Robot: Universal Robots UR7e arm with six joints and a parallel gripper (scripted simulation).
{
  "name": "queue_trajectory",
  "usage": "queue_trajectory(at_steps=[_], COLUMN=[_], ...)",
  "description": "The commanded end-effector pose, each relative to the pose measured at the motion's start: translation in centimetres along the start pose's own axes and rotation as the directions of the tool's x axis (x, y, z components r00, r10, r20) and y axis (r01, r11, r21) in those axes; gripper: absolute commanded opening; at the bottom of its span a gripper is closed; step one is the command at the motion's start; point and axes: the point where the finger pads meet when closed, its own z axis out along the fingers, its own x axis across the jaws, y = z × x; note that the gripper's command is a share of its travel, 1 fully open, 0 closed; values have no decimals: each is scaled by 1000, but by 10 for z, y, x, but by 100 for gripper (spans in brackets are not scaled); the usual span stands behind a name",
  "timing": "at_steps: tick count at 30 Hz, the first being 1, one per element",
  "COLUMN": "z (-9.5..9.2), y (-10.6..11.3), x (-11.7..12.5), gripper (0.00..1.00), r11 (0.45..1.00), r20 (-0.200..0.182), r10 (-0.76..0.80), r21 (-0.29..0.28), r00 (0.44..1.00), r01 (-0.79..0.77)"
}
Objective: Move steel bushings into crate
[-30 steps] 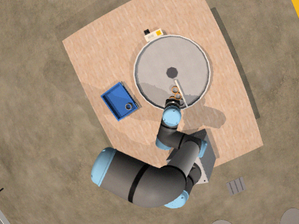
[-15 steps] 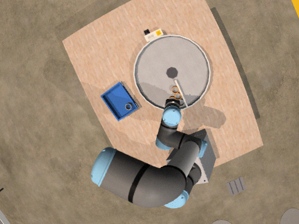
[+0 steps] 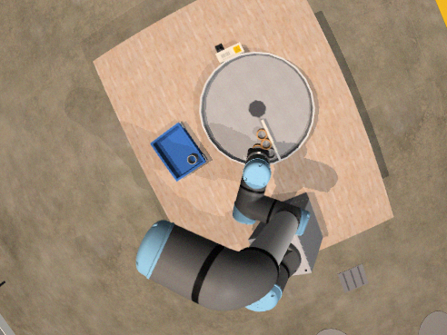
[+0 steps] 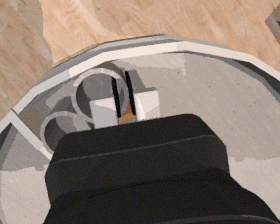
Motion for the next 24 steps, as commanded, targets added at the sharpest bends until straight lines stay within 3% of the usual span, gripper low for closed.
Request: queue_trajectory(at_steps=[1, 24], z=[0, 0], y=[0, 0], x=[0, 3], gripper=[0, 0], r11=[1000, 1000], r20=[0, 0], r10=[0, 0], r21=[-1, -1], r00=[1000, 1000], r01=[0, 0])
